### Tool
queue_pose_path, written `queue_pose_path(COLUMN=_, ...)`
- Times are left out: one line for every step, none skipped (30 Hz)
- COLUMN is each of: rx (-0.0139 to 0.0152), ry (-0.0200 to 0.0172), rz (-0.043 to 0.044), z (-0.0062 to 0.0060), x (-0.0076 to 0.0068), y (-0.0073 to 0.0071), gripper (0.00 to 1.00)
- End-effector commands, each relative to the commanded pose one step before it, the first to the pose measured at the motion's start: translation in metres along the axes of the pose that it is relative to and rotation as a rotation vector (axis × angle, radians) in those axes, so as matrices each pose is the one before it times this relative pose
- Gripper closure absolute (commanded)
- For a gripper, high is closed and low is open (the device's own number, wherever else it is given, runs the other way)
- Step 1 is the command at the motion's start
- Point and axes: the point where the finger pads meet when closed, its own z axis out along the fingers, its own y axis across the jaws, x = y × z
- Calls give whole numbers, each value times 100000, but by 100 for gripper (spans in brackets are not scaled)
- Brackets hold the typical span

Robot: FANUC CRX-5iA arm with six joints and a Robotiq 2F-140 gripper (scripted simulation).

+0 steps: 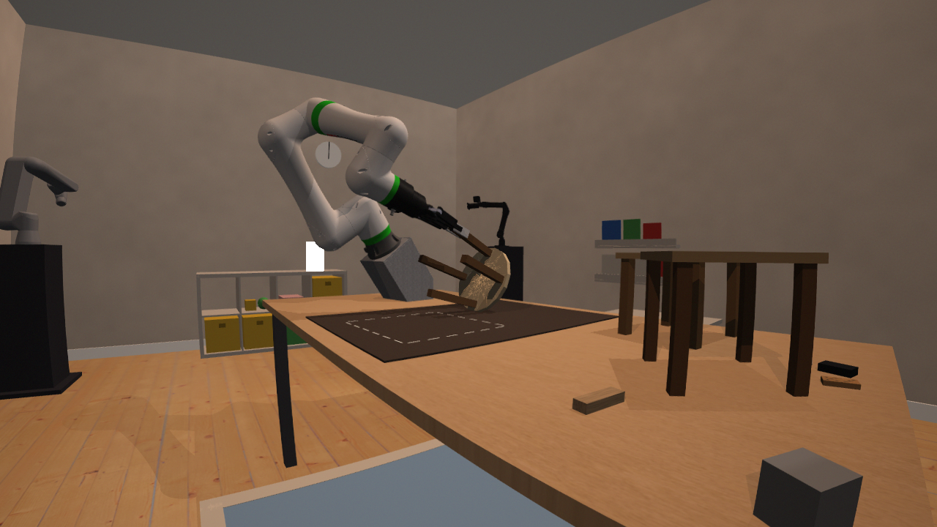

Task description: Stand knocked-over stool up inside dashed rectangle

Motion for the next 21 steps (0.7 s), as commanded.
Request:
queue_pose_path(rx=1540, ry=9710, rz=-71, z=-1039, x=-1390, y=-73, gripper=90)
queue_pose_path(rx=0, ry=0, rz=0, z=-928, x=-810, y=0, gripper=90)
queue_pose_path(rx=88, ry=894, rz=43, z=-636, x=-580, y=-16, gripper=90)
queue_pose_path(rx=183, ry=2776, rz=89, z=-29, x=-81, y=-32, gripper=90)
queue_pose_path(rx=55, ry=2809, rz=23, z=-58, x=-73, y=-9, gripper=90)
queue_pose_path(rx=-73, ry=2836, rz=-44, z=-87, x=-65, y=14, gripper=90)
queue_pose_path(rx=-199, ry=2855, rz=-113, z=-116, x=-58, y=35, gripper=90)
queue_pose_path(rx=-40, ry=420, rz=-23, z=-739, x=-641, y=7, gripper=90)
queue_pose_path(rx=0, ry=0, rz=0, z=-857, x=-748, y=0, gripper=90)
queue_pose_path(rx=34, ry=19, rz=288, z=-781, x=-681, y=10, gripper=90)
queue_pose_path(rx=339, ry=180, rz=2853, z=-7, x=-1, y=108, gripper=90)
queue_pose_path(rx=342, ry=168, rz=2835, z=-7, x=2, y=107, gripper=90)
queue_pose_path(rx=0, ry=0, rz=0, z=0, x=0, y=0, gripper=90)
queue_pose_path(rx=0, ry=0, rz=0, z=0, x=0, y=0, gripper=90)
queue_pose_path(rx=345, ry=157, rz=2816, z=-7, x=4, y=106, gripper=90)
queue_pose_path(rx=347, ry=145, rz=2797, z=-7, x=6, y=104, gripper=90)
queue_pose_path(rx=172, ry=75, rz=1405, z=-35, x=47, y=472, gripper=90)
queue_pose_path(rx=-1, ry=1, rz=0, z=-63, x=95, y=834, gripper=90)
queue_pose_path(rx=0, ry=0, rz=0, z=-62, x=93, y=818, gripper=90)
queue_pose_path(rx=194, ry=108, rz=1533, z=-31, x=41, y=424, gripper=90)
queue_pose_path(rx=357, ry=188, rz=2783, z=-7, x=0, y=106, gripper=90)
